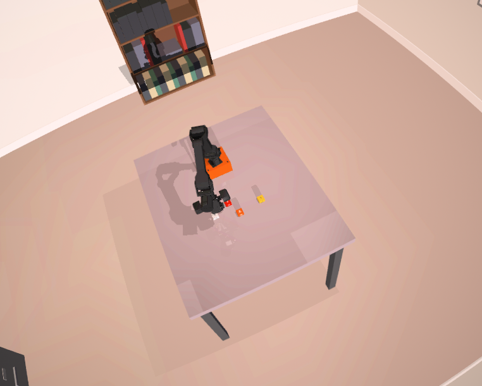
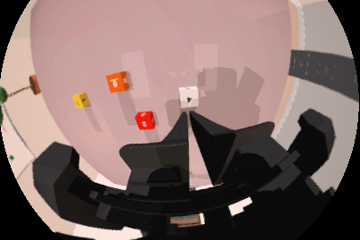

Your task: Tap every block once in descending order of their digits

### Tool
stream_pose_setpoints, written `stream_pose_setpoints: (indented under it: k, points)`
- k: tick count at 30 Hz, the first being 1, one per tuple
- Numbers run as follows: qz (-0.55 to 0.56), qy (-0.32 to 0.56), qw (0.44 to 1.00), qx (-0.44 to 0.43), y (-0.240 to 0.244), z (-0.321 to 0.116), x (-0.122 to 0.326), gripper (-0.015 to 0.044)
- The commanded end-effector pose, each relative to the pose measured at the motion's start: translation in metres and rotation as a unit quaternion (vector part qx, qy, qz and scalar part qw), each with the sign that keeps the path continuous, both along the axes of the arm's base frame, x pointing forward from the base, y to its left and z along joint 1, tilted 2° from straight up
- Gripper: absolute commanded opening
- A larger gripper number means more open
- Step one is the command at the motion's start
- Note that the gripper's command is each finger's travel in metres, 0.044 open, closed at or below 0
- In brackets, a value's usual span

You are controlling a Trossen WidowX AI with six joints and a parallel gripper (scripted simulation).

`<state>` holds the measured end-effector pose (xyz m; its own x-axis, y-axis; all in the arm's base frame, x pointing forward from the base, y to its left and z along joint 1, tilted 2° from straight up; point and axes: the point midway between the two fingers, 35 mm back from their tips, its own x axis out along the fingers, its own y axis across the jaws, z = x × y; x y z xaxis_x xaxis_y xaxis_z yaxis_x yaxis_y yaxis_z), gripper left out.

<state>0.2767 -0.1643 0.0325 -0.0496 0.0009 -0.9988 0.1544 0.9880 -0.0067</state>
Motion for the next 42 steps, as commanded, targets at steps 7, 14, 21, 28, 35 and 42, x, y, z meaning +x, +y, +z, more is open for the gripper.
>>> stream_pose_setpoints:
  k: [7,14,21,28,35,42]
  points:
    - [0.001,-0.018,1.0,-0.01,0.002,0.056,0.004,0.002]
    - [0.001,-0.017,1.0,-0.006,0.096,0.054,-0.023,0.002]
    - [0.001,-0.017,1.0,-0.006,0.098,0.043,-0.023,0.002]
    - [0.001,-0.016,1.0,-0.006,0.097,-0.028,-0.026,0.002]
    - [0.001,-0.016,1.0,-0.006,0.097,-0.033,-0.026,0.002]
    - [0.001,-0.016,1.0,-0.006,0.097,-0.045,-0.026,0.002]
